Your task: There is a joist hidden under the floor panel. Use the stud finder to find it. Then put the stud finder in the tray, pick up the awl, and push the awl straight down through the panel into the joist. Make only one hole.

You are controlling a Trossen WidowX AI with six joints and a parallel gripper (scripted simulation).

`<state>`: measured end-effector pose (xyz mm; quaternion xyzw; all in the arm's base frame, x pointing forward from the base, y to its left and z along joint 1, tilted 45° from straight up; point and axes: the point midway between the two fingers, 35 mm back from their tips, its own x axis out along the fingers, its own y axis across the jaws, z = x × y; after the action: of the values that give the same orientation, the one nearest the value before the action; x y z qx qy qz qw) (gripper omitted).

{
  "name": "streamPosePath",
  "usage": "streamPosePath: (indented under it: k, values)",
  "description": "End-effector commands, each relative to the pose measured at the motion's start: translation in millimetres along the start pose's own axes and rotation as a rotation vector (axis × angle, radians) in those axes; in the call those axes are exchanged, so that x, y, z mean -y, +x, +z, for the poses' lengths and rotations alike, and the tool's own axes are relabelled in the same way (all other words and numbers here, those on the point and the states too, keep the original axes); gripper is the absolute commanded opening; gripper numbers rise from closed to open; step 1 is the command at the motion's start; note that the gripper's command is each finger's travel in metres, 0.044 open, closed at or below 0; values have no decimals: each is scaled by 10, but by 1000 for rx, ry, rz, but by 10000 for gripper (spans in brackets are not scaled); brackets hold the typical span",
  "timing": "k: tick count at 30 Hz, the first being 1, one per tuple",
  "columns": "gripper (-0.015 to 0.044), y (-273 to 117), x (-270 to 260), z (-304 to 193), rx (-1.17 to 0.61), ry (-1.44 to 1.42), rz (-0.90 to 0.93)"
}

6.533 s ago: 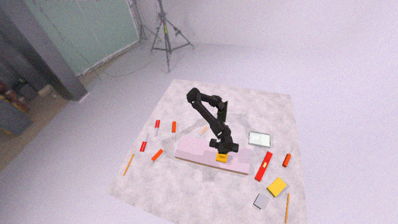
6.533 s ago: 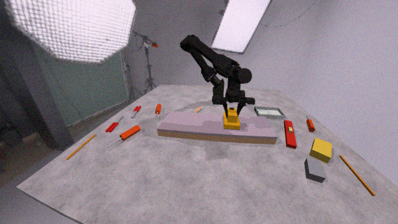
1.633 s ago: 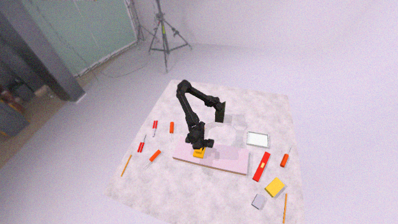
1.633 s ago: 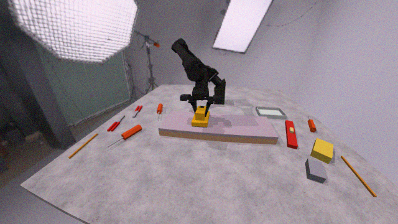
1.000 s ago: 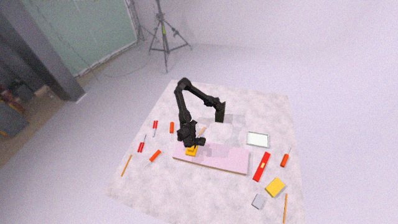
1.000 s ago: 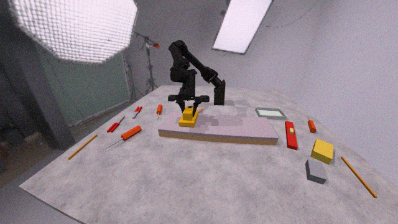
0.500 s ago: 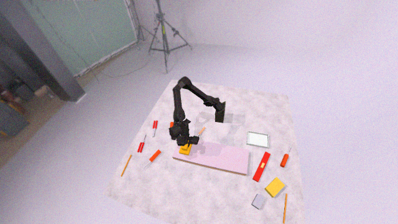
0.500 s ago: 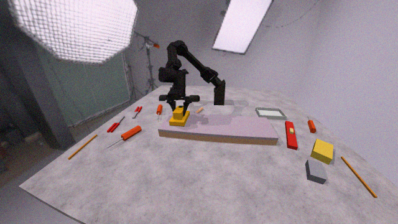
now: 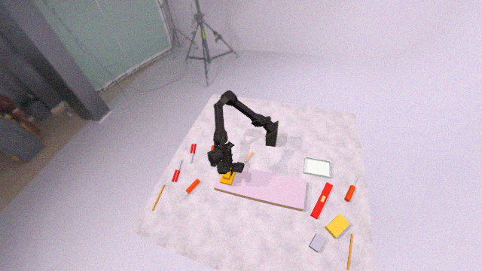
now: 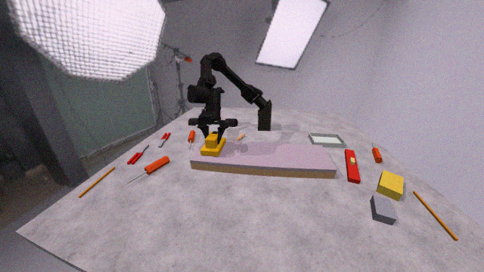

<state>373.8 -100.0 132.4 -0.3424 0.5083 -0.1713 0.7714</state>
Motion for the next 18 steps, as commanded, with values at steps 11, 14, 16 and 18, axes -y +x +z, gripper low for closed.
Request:
streamPosePath:
  k: [11,14,16,18]
  values:
    - [0,-545,1,197,-6,5,5]
    - [0,-734,13,236,-6,5,3]
    - [0,-862,23,254,-6,5,0]
    - [0,-946,31,263,-6,5,-2]
